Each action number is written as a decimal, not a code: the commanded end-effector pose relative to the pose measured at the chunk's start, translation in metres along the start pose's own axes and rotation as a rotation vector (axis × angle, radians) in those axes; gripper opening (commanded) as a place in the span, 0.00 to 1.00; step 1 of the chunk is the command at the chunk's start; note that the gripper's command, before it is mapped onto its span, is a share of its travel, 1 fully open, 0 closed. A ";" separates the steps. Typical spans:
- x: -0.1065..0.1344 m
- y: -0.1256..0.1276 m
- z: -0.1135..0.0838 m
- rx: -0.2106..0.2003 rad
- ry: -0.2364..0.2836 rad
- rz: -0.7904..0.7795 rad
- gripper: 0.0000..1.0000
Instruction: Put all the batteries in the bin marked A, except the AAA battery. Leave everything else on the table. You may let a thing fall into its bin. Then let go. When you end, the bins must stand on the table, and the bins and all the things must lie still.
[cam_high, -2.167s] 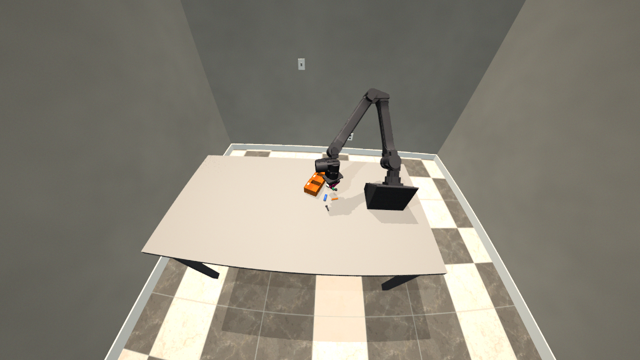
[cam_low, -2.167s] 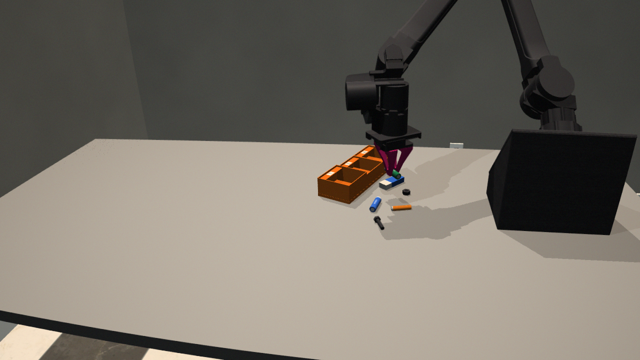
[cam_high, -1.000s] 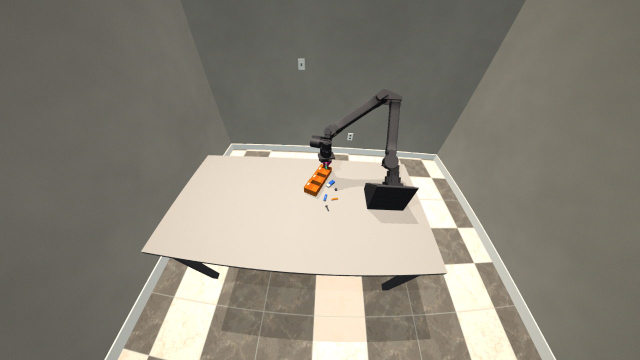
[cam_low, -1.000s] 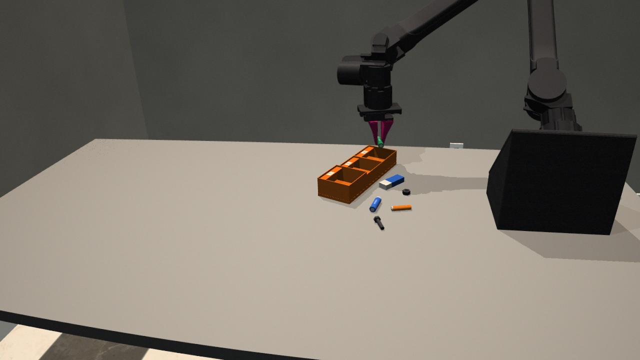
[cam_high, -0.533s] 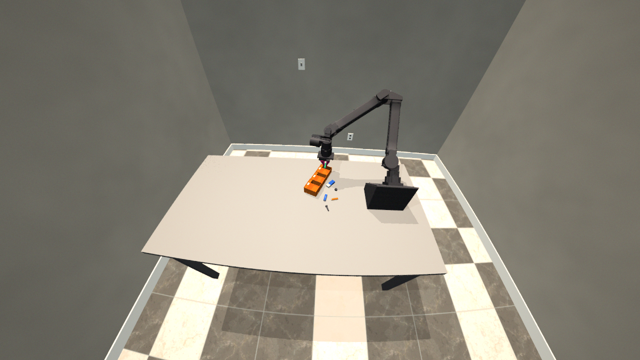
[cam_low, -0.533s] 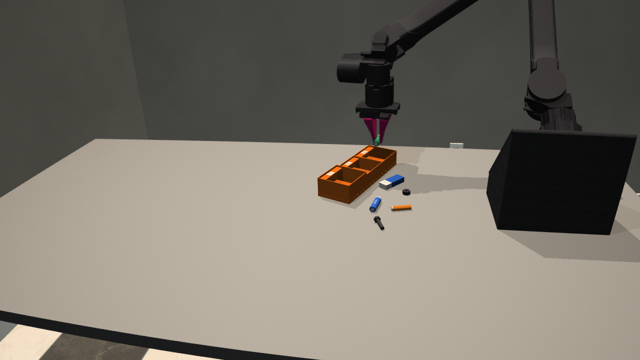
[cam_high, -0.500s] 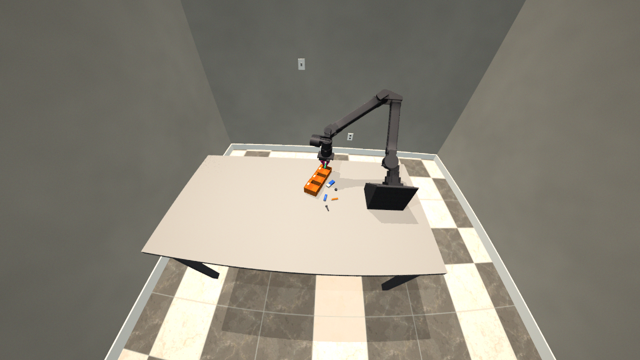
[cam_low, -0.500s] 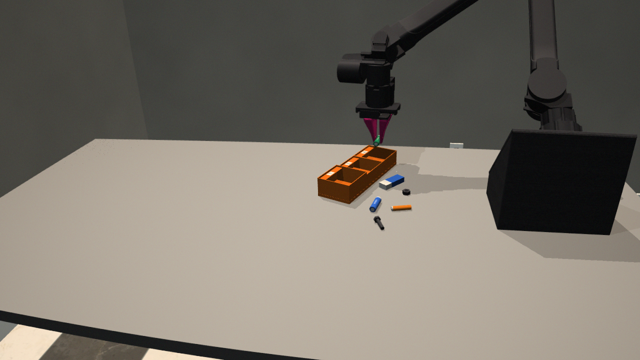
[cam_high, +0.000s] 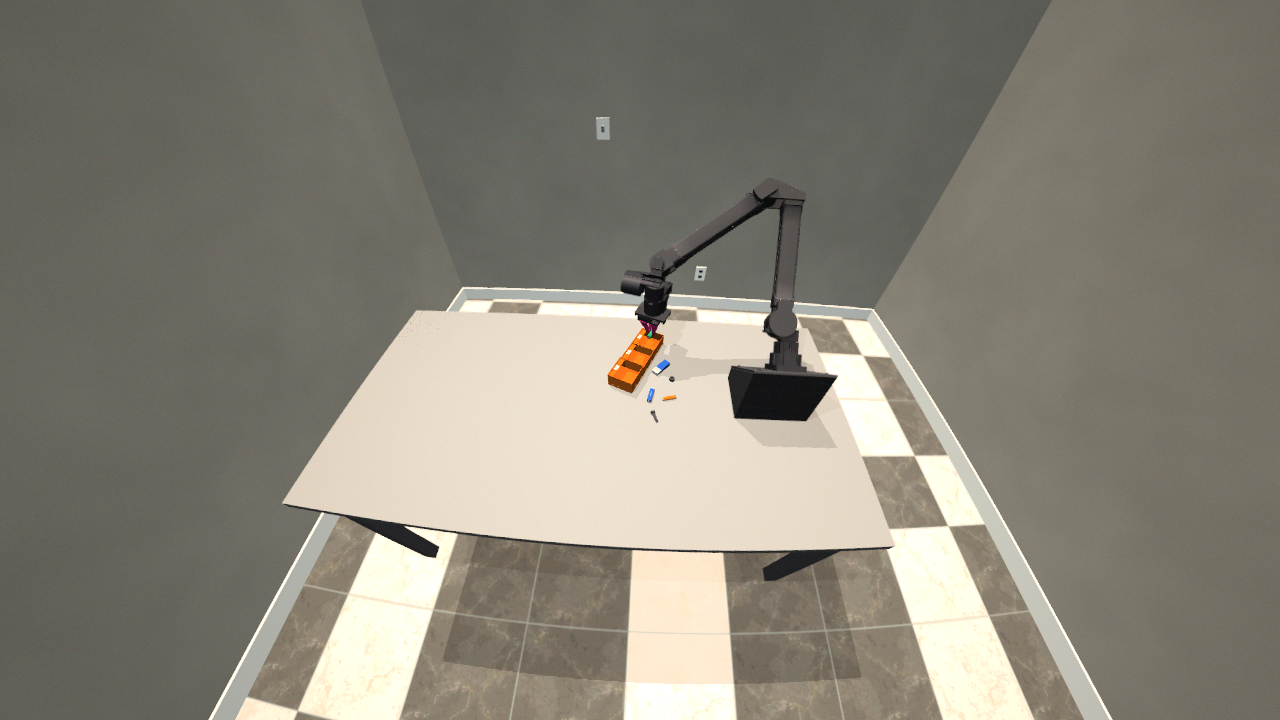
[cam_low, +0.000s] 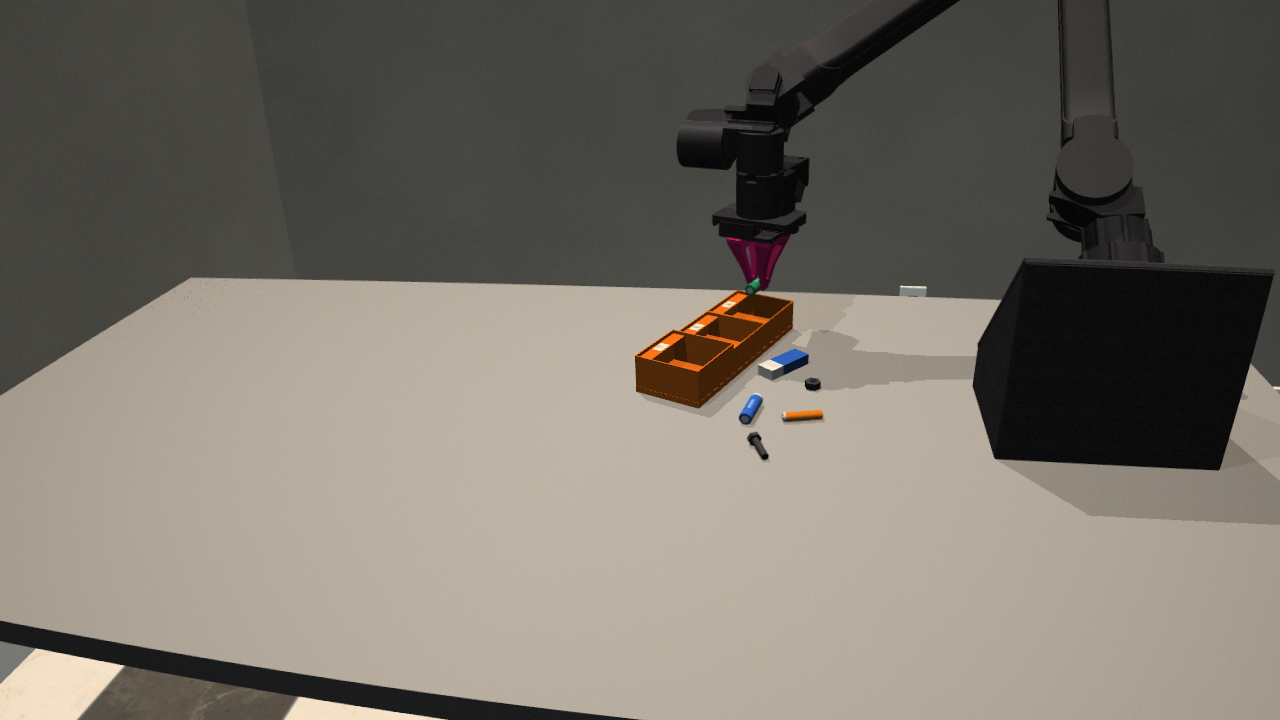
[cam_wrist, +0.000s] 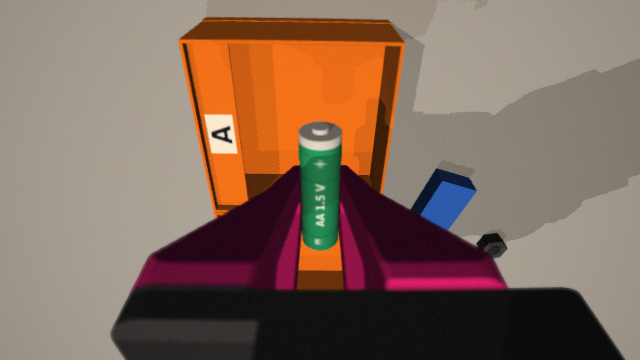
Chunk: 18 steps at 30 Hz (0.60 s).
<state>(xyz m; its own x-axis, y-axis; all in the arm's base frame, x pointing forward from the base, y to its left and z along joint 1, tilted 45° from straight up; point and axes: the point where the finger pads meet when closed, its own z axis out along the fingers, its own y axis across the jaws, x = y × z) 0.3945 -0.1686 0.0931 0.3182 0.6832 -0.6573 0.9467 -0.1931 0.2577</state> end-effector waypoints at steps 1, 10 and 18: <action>-0.008 0.020 -0.011 -0.029 -0.001 0.052 0.08; -0.010 0.021 -0.005 -0.018 -0.004 0.057 0.08; 0.001 0.011 -0.008 -0.022 0.001 0.030 0.08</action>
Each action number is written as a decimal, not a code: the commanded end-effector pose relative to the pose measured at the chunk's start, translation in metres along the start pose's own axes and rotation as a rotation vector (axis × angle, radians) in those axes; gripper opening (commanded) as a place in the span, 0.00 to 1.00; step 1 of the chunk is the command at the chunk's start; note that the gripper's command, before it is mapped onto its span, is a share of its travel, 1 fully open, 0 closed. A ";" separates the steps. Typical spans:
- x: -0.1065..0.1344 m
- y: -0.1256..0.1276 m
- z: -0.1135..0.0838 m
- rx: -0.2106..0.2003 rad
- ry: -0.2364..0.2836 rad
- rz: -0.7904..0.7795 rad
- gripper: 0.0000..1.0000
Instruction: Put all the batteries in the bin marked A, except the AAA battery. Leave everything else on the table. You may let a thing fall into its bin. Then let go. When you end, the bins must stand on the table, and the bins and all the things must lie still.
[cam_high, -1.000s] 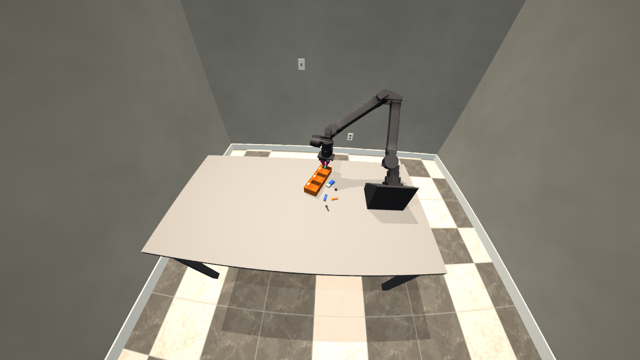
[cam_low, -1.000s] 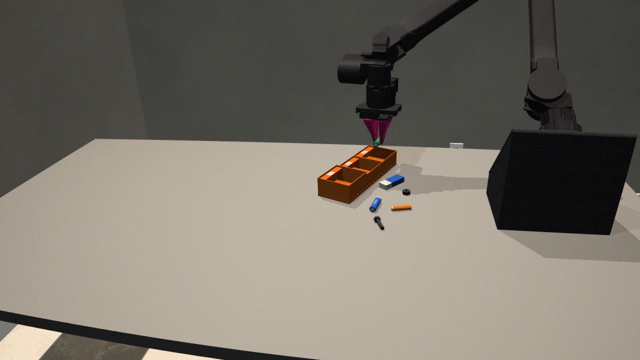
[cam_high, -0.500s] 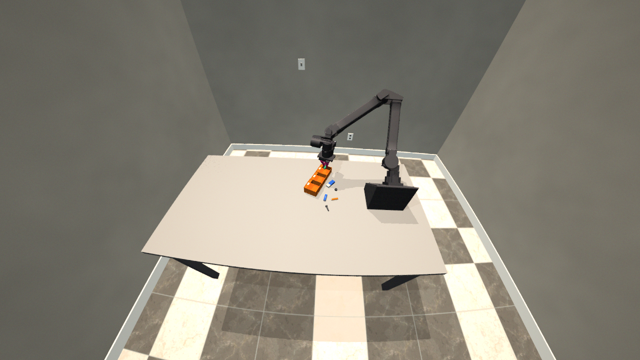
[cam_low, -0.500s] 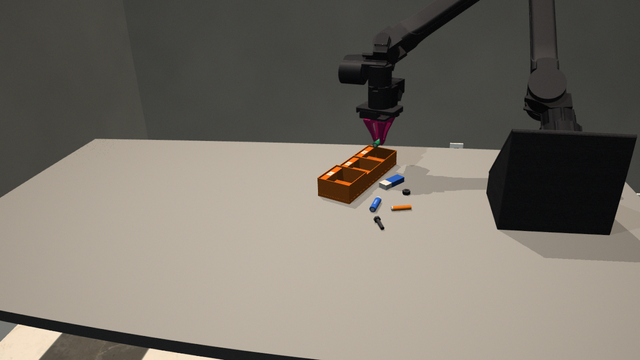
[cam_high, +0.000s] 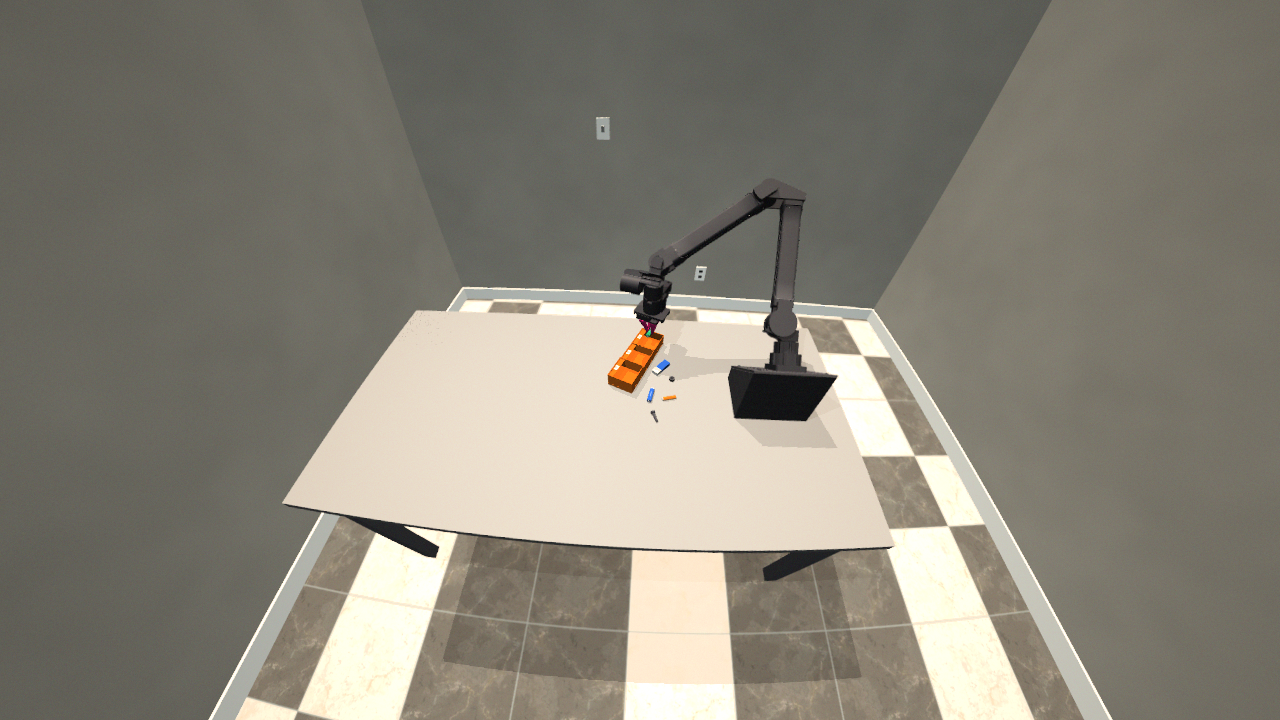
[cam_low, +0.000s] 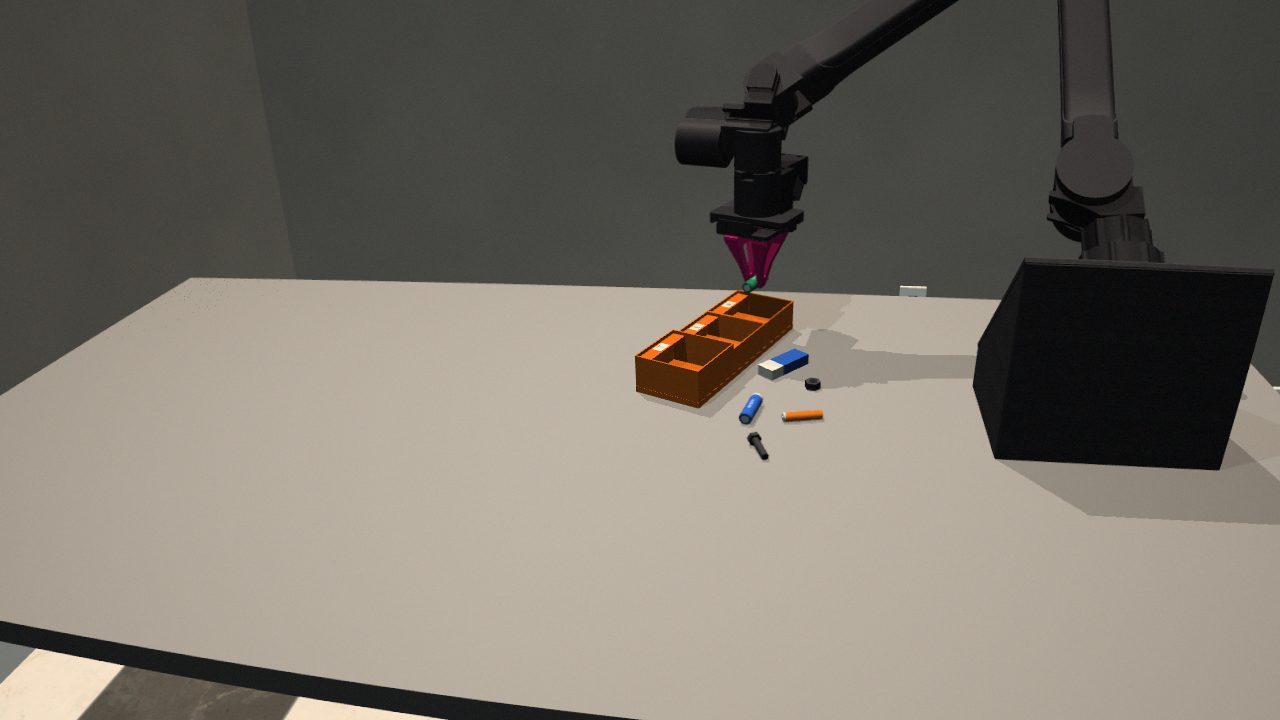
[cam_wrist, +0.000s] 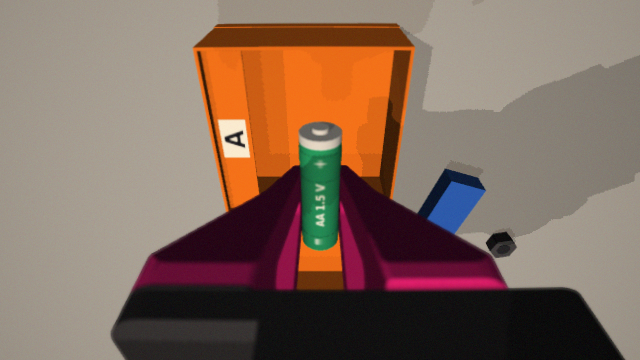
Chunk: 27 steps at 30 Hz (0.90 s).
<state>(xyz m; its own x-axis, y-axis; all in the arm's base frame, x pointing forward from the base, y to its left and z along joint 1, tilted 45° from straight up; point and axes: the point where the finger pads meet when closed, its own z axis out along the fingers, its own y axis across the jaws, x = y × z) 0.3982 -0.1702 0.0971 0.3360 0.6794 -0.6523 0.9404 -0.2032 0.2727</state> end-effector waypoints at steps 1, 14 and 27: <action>0.004 0.004 -0.006 -0.018 0.001 0.009 0.08; 0.000 -0.001 0.025 0.005 -0.003 0.000 0.08; 0.001 -0.002 0.047 0.003 -0.003 -0.002 0.08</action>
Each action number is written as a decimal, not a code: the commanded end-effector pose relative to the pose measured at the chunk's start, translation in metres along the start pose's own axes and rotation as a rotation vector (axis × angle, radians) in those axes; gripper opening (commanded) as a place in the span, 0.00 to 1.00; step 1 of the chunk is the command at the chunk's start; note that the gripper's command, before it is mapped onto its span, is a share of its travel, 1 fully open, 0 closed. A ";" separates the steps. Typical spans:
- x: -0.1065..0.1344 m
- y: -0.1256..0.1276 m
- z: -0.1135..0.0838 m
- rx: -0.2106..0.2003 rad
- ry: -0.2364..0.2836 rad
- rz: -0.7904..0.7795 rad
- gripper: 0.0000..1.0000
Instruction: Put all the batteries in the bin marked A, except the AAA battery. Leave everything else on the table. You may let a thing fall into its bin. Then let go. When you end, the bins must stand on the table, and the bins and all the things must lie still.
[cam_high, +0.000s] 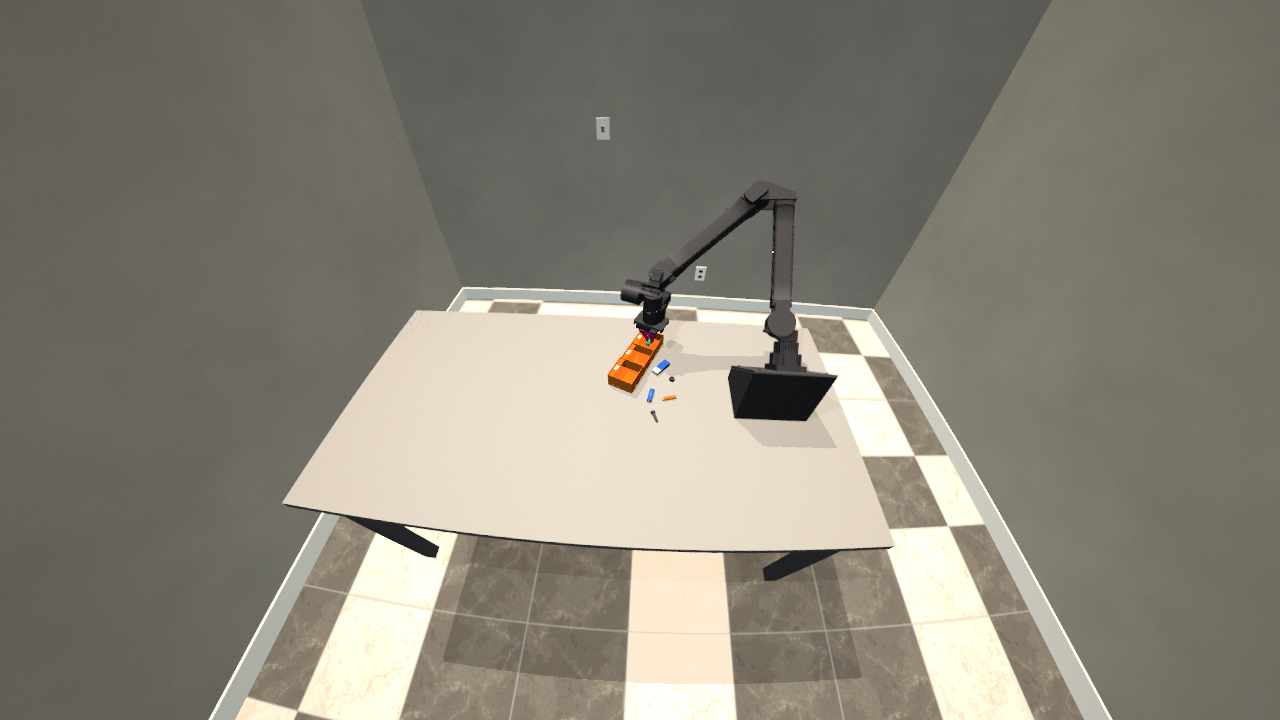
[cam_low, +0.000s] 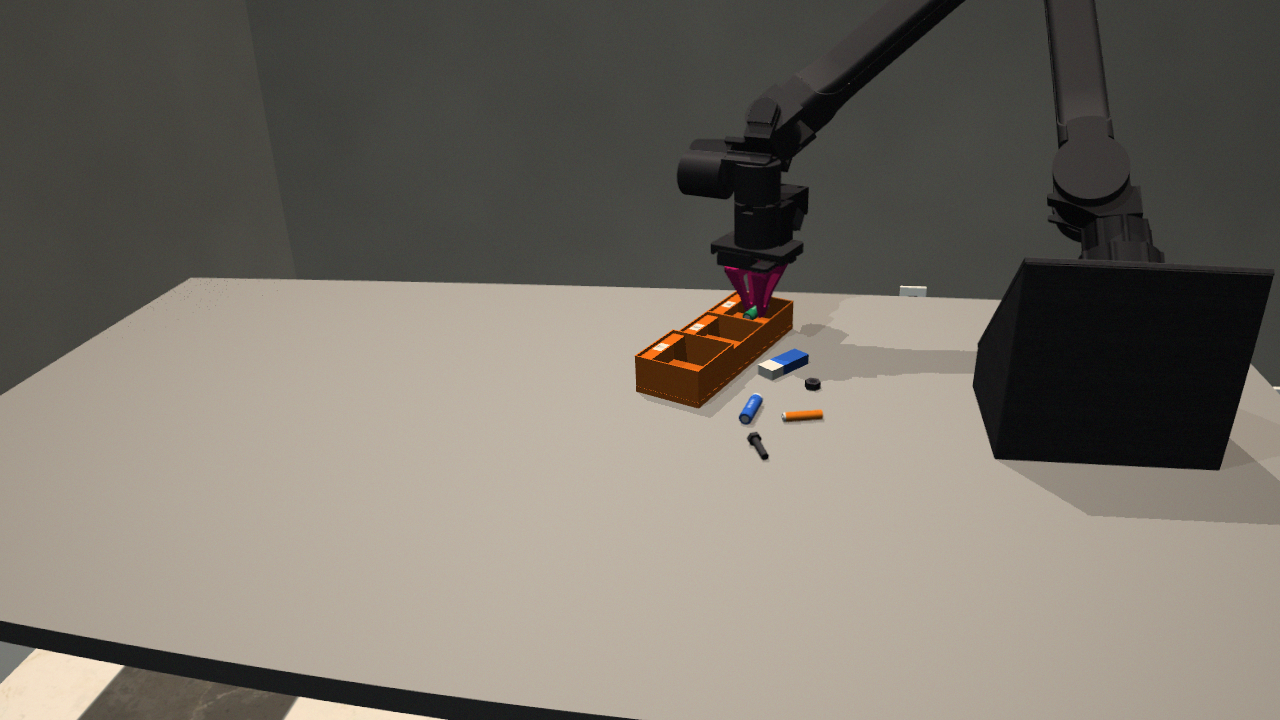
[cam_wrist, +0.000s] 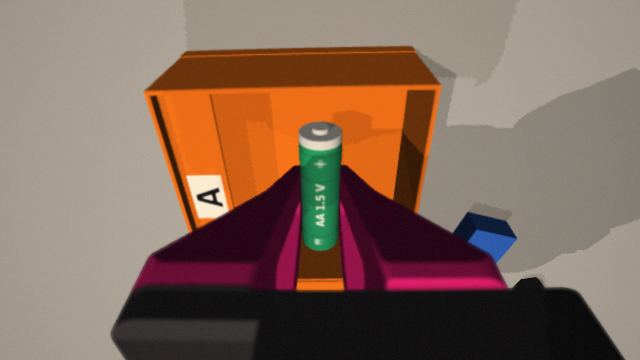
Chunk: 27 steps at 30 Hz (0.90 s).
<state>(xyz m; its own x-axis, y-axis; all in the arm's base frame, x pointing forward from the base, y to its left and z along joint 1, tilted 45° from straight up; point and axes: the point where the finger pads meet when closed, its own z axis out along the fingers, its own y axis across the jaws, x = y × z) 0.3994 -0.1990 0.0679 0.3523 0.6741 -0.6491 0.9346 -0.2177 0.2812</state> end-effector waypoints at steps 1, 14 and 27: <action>0.000 -0.001 0.008 0.001 -0.001 -0.017 0.08; 0.000 0.008 0.004 -0.025 0.002 -0.005 0.08; 0.007 0.003 0.002 -0.031 0.006 -0.030 0.27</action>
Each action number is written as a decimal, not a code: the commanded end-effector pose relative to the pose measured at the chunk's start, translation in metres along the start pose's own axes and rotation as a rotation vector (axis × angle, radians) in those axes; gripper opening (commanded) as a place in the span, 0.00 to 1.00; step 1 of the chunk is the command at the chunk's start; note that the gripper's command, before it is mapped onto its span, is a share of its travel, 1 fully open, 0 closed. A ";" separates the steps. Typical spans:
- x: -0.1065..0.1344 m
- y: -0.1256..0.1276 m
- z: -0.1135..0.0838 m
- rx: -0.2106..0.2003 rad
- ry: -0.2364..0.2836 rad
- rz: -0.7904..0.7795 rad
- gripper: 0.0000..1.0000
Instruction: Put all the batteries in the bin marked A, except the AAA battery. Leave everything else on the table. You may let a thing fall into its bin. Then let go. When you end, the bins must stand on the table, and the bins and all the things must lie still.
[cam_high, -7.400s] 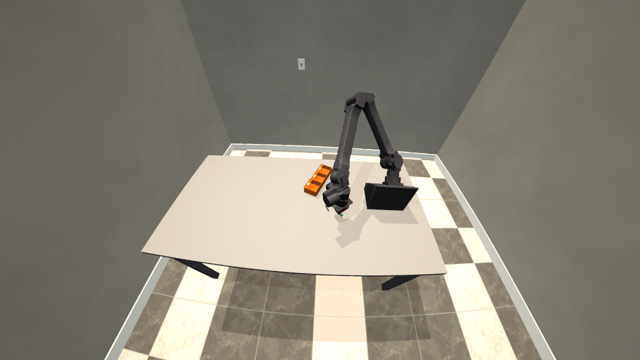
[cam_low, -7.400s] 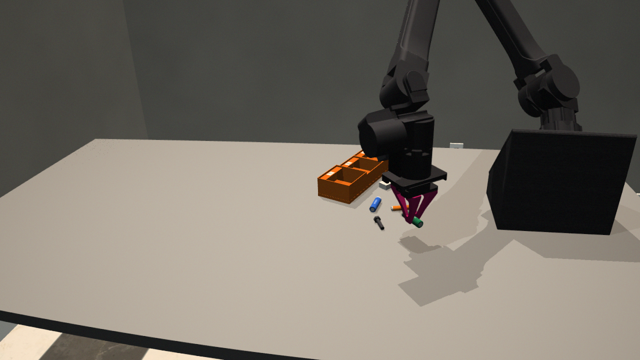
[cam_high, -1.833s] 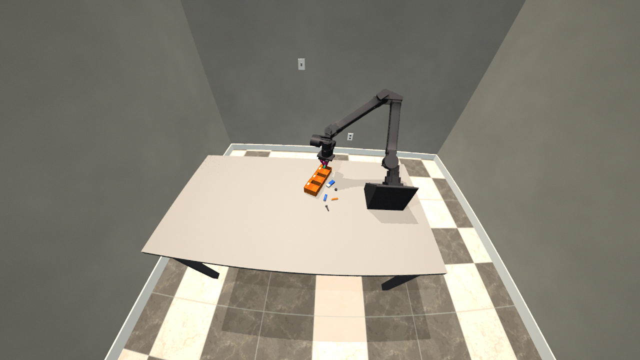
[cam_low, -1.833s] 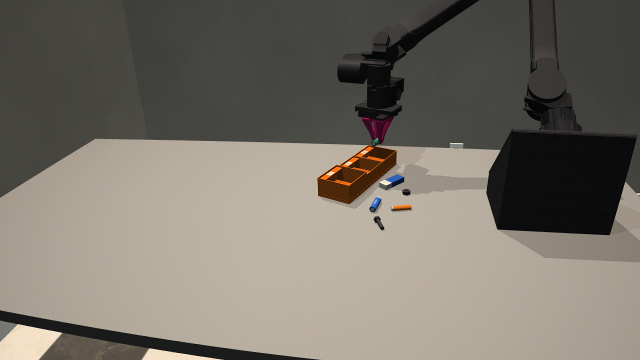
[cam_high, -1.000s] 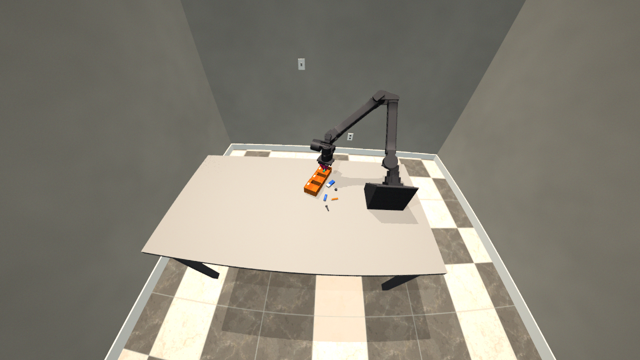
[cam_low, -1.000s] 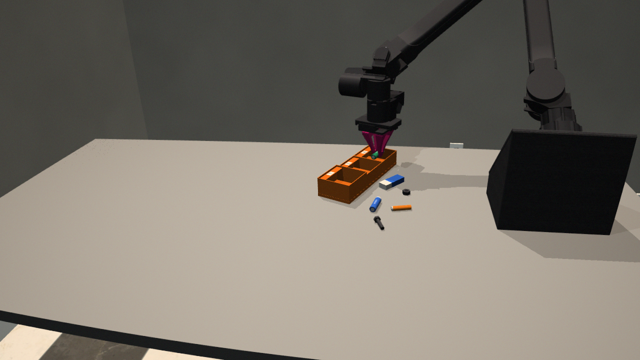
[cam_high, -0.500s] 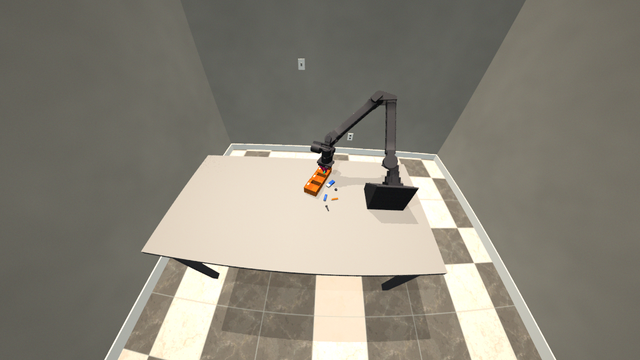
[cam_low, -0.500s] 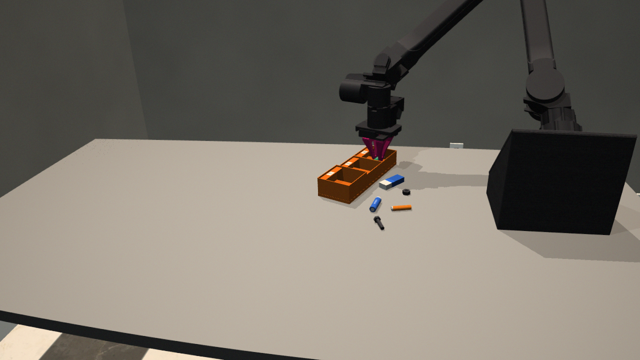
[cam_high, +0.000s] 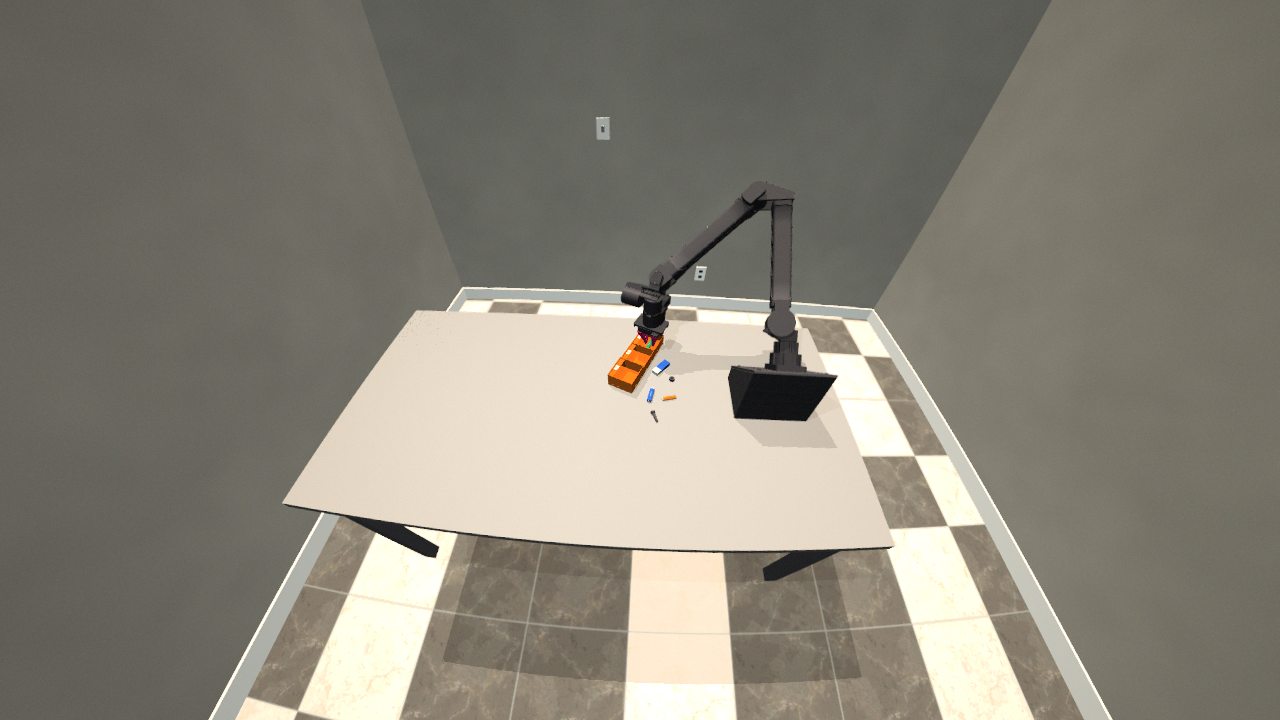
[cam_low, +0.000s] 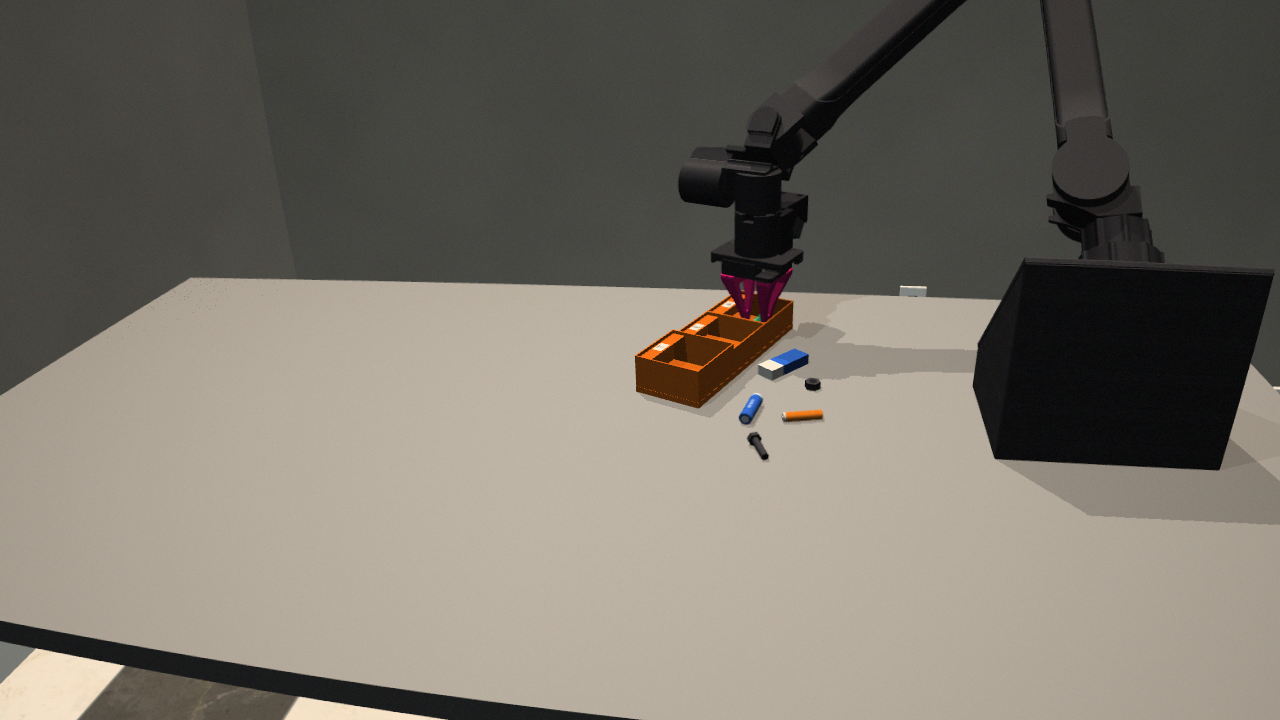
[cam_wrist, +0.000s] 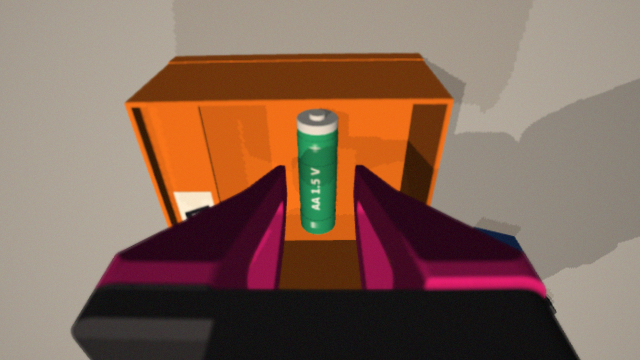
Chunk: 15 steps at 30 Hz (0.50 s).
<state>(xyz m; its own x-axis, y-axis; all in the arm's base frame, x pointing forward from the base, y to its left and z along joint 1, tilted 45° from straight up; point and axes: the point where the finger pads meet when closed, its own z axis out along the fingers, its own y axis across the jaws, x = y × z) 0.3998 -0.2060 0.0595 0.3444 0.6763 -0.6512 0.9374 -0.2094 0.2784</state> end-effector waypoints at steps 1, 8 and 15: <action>0.006 0.003 -0.009 -0.028 0.005 -0.021 0.27; 0.006 0.003 -0.009 -0.028 0.005 -0.019 0.27; 0.003 0.001 -0.020 -0.025 0.004 -0.005 0.27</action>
<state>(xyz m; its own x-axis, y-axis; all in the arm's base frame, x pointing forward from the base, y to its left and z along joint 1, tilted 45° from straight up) 0.3992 -0.2028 0.0606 0.3362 0.6785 -0.6532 0.9404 -0.2041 0.2720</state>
